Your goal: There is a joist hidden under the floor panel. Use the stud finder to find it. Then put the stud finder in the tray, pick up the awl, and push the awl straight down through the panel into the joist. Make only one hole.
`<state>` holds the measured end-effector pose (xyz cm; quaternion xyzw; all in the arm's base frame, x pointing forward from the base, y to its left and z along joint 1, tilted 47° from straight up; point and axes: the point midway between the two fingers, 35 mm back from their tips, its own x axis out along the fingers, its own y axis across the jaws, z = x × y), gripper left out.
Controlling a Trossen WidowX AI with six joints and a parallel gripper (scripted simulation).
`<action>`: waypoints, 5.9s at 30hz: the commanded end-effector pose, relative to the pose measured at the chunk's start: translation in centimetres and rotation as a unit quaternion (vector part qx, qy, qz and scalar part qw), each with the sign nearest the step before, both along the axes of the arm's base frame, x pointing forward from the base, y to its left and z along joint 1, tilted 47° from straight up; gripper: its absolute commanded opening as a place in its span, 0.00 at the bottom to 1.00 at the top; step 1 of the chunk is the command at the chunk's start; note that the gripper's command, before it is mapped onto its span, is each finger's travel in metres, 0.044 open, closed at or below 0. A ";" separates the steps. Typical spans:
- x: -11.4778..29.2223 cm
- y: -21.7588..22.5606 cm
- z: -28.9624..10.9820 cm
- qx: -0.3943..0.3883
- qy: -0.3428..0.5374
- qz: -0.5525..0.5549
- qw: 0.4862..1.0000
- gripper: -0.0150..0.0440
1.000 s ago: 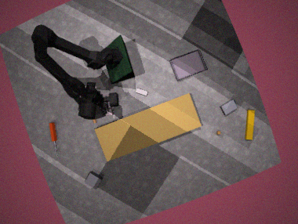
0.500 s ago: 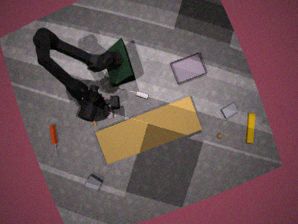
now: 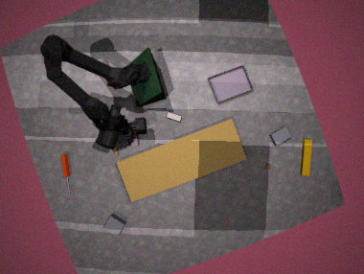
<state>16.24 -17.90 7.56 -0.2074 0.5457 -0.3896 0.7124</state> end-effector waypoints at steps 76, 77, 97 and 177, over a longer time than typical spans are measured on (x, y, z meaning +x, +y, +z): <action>12.7 5.4 9.6 0.018 0.053 0.050 0.997 0.25; 13.2 5.3 9.7 0.018 0.054 0.052 0.997 0.25; 19.4 2.8 9.5 0.020 0.079 0.082 0.993 0.25; 19.4 5.0 -3.6 0.021 0.079 0.082 0.993 0.25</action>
